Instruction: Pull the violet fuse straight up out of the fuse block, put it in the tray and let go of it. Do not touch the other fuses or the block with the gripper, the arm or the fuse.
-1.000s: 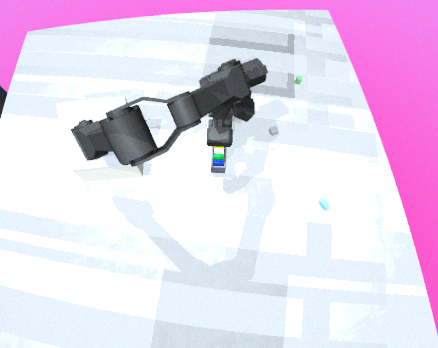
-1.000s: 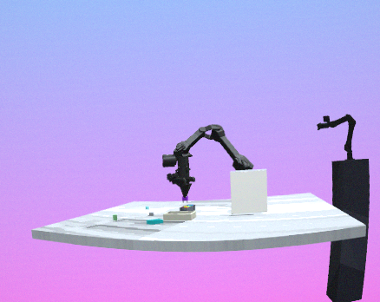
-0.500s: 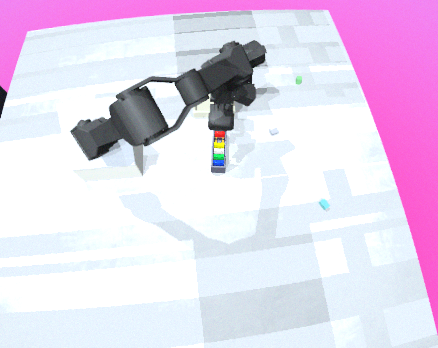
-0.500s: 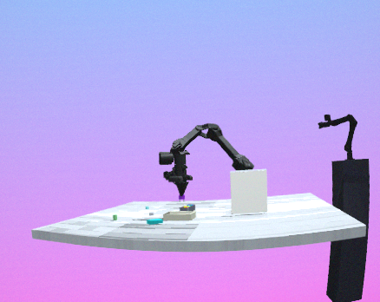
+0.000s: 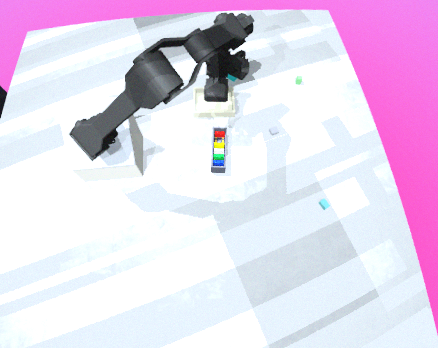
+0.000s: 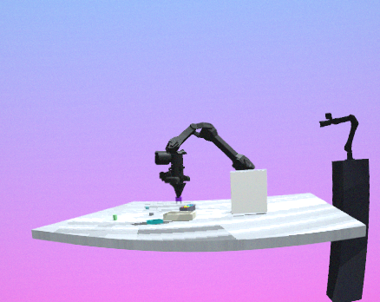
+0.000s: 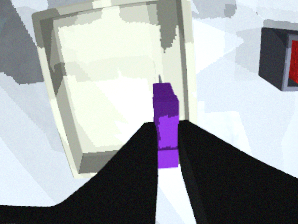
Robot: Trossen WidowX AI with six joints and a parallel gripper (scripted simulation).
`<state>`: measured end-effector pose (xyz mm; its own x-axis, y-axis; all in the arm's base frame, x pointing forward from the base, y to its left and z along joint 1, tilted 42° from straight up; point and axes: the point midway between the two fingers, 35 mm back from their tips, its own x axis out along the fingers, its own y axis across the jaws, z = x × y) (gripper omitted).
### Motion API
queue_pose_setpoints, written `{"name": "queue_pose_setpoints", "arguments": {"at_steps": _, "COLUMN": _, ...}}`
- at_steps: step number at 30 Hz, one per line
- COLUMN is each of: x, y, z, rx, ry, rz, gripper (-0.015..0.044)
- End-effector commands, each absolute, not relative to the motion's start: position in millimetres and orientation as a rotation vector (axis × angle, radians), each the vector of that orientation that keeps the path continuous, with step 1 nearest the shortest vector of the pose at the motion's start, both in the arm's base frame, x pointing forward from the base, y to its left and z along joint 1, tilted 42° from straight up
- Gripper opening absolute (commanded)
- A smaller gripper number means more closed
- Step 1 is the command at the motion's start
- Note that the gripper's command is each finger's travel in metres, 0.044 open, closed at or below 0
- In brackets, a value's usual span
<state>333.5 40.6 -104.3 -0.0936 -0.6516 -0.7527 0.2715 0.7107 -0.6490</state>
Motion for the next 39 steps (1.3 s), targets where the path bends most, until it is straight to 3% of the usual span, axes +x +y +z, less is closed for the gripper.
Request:
{"name": "queue_pose_setpoints", "arguments": {"at_steps": 1, "x": 330, "y": 58, "z": -123, "rx": -0.327, "ry": 1.479, "rz": -0.804, "gripper": 0.0000}}
{"name": "queue_pose_setpoints", "arguments": {"at_steps": 38, "x": 326, "y": 32, "z": -154, "rx": -0.329, "ry": 1.478, "rz": -0.805, "gripper": 0.0000}}
{"name": "queue_pose_setpoints", "arguments": {"at_steps": 39, "x": 327, "y": 35, "z": -152, "rx": -0.319, "ry": 1.475, "rz": -0.805, "gripper": 0.0026}}
